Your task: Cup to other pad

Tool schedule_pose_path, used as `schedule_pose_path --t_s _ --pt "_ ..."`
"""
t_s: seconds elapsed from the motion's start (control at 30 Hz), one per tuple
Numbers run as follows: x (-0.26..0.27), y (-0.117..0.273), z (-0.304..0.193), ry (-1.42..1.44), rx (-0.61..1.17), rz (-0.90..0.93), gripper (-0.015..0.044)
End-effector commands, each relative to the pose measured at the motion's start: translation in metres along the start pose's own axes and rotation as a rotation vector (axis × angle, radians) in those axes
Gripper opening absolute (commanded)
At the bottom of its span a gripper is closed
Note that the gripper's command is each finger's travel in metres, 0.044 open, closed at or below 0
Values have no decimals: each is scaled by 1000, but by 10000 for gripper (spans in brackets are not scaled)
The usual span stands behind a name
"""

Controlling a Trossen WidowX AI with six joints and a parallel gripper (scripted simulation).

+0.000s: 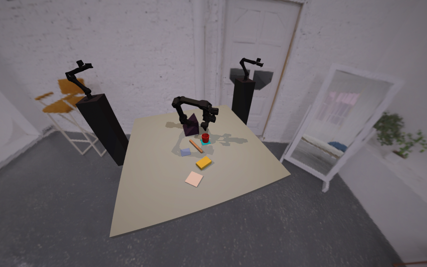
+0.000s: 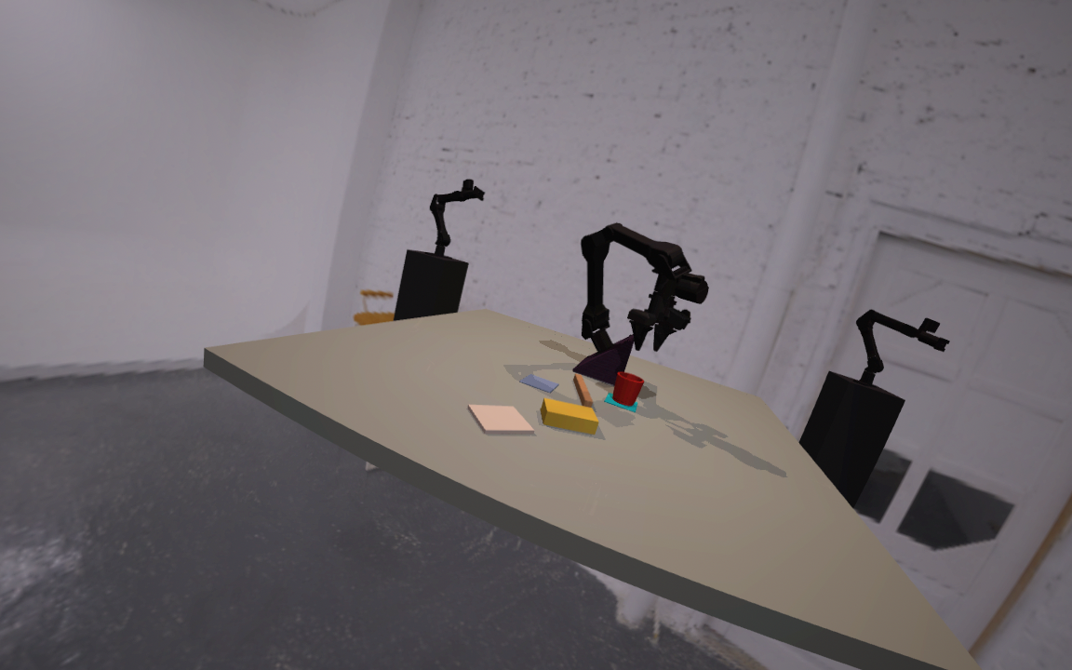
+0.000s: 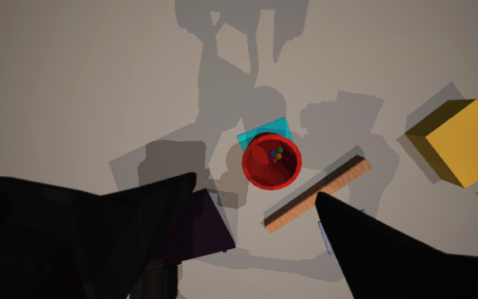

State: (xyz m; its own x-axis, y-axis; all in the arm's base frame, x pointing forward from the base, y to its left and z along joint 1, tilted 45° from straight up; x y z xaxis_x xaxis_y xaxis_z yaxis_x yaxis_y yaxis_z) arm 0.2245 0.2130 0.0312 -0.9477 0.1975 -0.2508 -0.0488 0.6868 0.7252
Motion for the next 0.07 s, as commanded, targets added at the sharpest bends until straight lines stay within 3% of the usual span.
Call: schedule_pose_path --t_s 0.0,0.03 --pt "0 -1 0 0 1 0 440" --pt "0 -1 0 0 1 0 440"
Point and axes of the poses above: the point midway between the two fingers, 35 mm back from their tips, its own y axis back along the fingers, its own x axis across the jaws, z = x × y, the point moved 5 cm from there along y, back along the fingers, and after that the axes turned 10 degrees about y, right-handed, at the moved point
